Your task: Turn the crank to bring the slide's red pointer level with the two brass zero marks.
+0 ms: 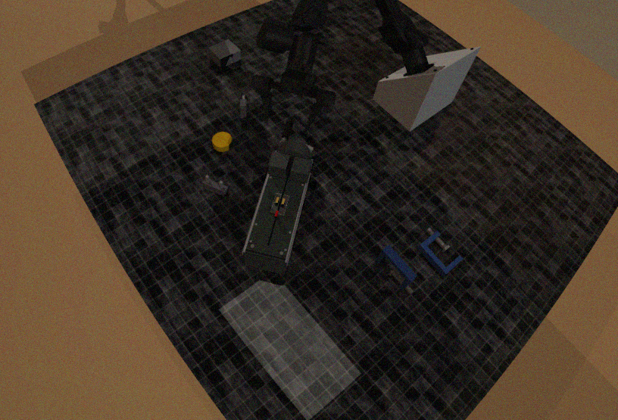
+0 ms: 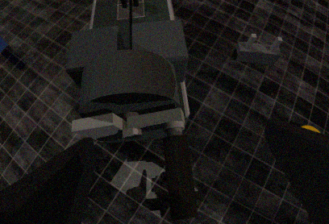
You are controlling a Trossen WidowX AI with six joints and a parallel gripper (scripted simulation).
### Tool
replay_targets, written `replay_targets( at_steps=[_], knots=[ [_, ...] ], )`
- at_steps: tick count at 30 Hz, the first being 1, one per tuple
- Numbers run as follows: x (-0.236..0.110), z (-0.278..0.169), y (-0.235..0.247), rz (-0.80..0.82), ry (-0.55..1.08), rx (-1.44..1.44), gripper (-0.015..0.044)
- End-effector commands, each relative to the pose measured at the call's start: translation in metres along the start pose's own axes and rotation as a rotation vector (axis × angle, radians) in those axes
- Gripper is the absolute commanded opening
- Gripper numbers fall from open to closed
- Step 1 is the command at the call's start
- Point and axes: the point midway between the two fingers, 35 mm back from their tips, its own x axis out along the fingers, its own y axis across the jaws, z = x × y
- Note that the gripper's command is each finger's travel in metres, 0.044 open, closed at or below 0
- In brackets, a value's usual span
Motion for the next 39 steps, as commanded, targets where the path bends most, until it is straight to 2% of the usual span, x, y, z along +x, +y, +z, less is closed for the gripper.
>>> replay_targets(
  at_steps=[1, 33, 39],
  knots=[
    [0.005, -0.005, 0.001, 0.004, 0.000, -0.005, 0.0440],
    [0.038, -0.040, 0.001, 0.003, 0.001, -0.006, 0.0440],
    [0.038, -0.040, 0.001, 0.003, 0.001, -0.006, 0.0283]
  ],
)
